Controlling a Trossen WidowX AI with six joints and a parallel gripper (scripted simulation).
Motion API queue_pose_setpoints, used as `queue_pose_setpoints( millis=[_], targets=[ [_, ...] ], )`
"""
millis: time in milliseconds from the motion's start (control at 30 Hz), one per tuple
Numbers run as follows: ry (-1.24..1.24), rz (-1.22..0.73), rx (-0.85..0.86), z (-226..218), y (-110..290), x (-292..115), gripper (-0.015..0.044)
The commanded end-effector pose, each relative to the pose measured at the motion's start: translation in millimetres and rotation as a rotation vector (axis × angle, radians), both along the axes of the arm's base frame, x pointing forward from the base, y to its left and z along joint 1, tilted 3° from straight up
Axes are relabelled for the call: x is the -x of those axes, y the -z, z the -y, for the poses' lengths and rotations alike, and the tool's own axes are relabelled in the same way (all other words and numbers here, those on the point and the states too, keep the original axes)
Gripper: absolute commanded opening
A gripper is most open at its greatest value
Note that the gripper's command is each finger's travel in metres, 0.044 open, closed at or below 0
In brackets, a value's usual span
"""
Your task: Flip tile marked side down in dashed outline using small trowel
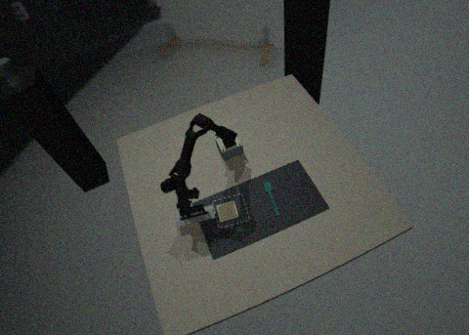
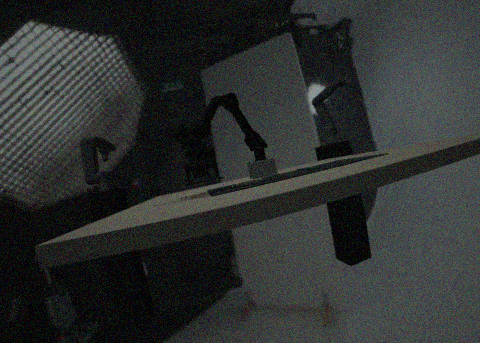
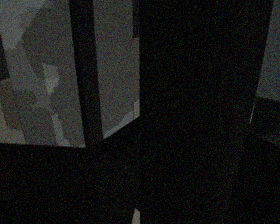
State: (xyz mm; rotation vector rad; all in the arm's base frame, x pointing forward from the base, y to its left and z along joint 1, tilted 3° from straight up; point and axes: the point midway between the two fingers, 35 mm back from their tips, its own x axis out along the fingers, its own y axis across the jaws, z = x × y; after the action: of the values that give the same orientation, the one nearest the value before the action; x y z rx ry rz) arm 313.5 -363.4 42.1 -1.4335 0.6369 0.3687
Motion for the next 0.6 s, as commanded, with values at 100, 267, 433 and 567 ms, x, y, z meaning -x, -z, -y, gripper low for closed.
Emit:
queue_pose_setpoints(
  millis=[100, 267, 433, 567],
  targets=[
    [-0.008, 0.011, 0.010, 2.4, 6.2, -1.6, 0.0000],
    [-0.008, 0.011, 0.010, 2.5, 14.3, -2.2, 0.0000],
    [-0.008, 0.011, 0.010, 2.5, 22.3, -2.6, 0.0000],
    [-0.008, 0.011, 0.010, 2.3, 28.8, -2.9, 0.0000]
  ],
)
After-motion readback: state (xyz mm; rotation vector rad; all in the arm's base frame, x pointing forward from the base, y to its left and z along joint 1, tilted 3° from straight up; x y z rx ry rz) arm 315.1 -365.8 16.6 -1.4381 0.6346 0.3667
